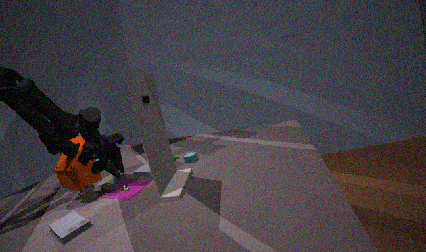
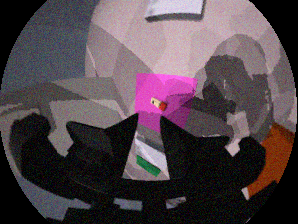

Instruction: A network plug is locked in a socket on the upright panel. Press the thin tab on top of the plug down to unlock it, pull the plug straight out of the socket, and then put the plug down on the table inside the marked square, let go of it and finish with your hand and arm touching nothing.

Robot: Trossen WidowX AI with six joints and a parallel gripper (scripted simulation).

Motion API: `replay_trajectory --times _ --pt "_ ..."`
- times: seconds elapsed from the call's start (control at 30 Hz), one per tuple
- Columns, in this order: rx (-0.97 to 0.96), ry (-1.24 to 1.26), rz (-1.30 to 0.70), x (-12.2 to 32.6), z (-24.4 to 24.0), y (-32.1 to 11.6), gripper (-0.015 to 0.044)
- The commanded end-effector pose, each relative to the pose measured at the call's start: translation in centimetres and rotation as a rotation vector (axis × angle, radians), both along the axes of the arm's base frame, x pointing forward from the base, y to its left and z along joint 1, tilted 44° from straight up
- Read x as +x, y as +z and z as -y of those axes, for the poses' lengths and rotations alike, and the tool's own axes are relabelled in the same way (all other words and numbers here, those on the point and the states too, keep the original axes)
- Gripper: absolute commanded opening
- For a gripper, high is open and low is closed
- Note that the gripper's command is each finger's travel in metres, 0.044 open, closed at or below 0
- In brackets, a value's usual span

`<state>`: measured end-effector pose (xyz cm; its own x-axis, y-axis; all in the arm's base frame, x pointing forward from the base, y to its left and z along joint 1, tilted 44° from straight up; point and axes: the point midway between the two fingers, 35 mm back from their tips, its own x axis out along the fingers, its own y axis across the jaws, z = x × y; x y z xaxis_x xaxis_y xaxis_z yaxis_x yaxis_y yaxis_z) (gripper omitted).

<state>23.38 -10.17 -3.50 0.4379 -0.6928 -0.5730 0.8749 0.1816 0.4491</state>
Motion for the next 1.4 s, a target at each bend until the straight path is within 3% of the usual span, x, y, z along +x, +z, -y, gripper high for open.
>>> replay_trajectory --times 0.0,1.37 --pt "0.000 -0.001 0.011 0.5 -0.3 0.3 0.0156" --pt "0.008 -0.004 0.007 1.1 -2.9 2.6 0.0156"
